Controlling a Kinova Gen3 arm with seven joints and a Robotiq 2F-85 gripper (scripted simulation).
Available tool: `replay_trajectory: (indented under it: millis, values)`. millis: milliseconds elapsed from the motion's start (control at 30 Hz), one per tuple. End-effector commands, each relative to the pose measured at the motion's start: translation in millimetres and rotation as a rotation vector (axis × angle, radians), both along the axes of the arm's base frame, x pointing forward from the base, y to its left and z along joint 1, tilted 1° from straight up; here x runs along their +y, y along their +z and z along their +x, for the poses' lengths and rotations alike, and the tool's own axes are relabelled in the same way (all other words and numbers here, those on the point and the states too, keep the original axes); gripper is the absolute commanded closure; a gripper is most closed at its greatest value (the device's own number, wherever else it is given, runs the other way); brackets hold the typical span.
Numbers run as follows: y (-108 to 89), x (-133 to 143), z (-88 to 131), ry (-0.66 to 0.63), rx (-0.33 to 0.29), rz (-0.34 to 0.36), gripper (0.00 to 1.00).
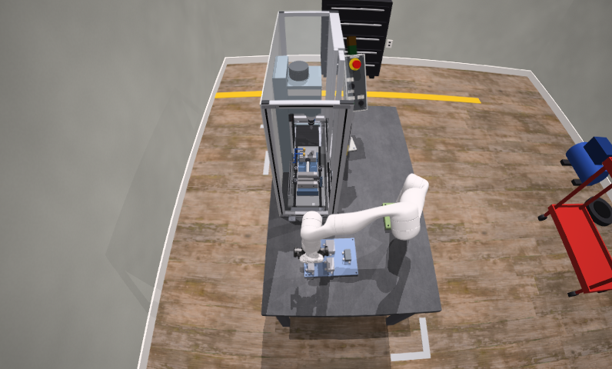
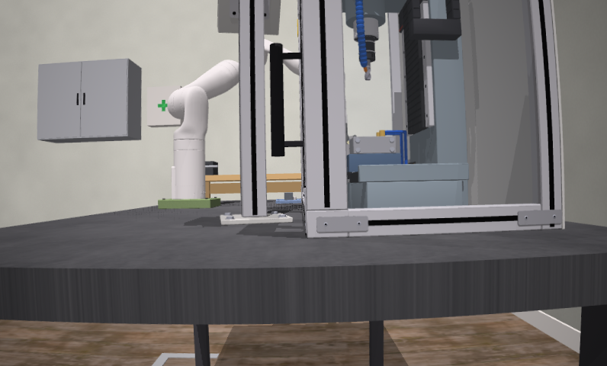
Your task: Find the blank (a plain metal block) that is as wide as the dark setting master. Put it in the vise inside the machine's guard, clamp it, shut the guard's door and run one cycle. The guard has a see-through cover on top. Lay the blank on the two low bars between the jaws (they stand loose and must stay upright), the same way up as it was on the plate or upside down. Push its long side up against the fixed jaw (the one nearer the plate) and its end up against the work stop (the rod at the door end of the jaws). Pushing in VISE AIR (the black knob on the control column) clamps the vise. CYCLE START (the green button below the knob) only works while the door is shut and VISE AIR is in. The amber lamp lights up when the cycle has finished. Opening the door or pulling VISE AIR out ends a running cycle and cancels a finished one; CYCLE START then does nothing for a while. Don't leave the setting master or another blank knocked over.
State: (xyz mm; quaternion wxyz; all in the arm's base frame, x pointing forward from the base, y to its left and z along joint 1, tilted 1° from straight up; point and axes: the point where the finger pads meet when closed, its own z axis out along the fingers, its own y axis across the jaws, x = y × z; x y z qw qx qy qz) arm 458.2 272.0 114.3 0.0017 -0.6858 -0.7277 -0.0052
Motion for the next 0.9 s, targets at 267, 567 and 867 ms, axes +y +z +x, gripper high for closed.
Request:
replay_trajectory:
  millis: [267, 567, 867]
  values:
    - [-28.9, 0, 1, 0.0, -0.002, 0.001, 0.0]
    - [-40.9, 1, 1, 0.0, -0.002, 0.001, 0.0]
    - [-58.9, 1, 1, 0.0, -0.002, 0.001, 0.0]
